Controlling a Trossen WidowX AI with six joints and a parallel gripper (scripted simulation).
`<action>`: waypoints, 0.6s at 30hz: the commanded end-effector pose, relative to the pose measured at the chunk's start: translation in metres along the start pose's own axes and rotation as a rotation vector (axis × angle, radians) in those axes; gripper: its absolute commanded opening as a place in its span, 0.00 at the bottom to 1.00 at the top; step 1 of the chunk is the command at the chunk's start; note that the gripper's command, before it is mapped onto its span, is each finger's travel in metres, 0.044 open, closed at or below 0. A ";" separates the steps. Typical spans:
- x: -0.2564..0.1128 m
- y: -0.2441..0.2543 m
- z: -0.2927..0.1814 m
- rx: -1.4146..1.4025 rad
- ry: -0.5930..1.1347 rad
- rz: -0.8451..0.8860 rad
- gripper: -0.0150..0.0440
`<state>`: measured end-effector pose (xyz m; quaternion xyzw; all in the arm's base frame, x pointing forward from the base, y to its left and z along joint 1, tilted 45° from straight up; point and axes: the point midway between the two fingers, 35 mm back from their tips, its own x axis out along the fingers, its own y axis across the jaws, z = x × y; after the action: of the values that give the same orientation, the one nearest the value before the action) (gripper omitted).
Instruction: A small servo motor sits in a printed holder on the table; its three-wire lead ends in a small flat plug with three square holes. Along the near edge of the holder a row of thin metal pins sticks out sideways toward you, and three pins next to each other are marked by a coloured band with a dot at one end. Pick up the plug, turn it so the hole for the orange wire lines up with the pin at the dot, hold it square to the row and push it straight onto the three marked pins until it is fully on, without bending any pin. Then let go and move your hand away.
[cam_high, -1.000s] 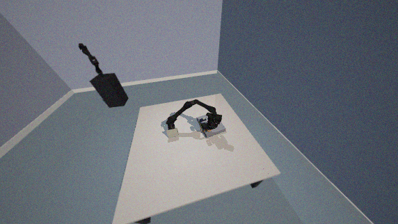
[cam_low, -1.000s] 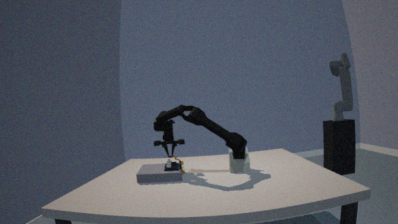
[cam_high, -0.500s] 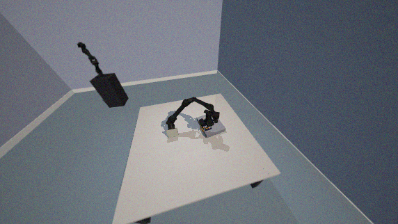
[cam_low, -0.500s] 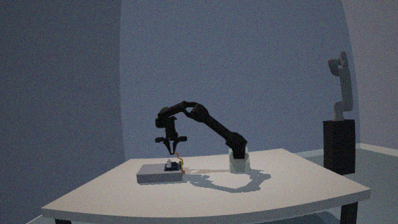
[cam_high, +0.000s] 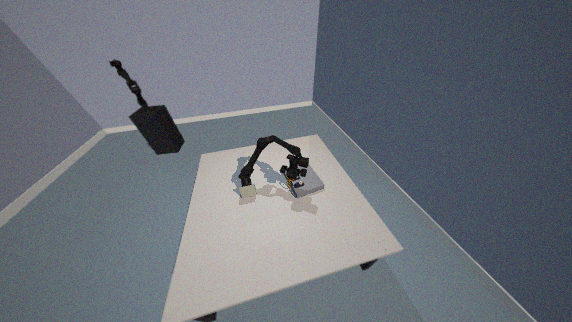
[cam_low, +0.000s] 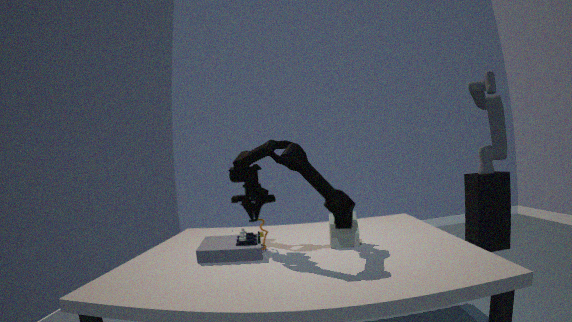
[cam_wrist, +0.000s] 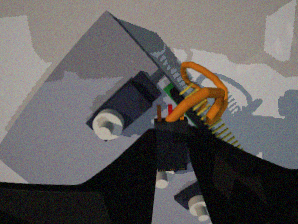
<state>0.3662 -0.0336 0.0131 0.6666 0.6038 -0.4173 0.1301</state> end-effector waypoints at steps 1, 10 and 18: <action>0.000 -0.012 -0.002 0.090 0.000 -0.001 0.25; 0.001 -0.045 -0.007 0.335 0.000 -0.002 0.25; 0.004 -0.074 -0.009 0.552 -0.001 -0.003 0.25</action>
<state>0.3099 -0.0108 0.0377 0.6768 0.4856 -0.5522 -0.0346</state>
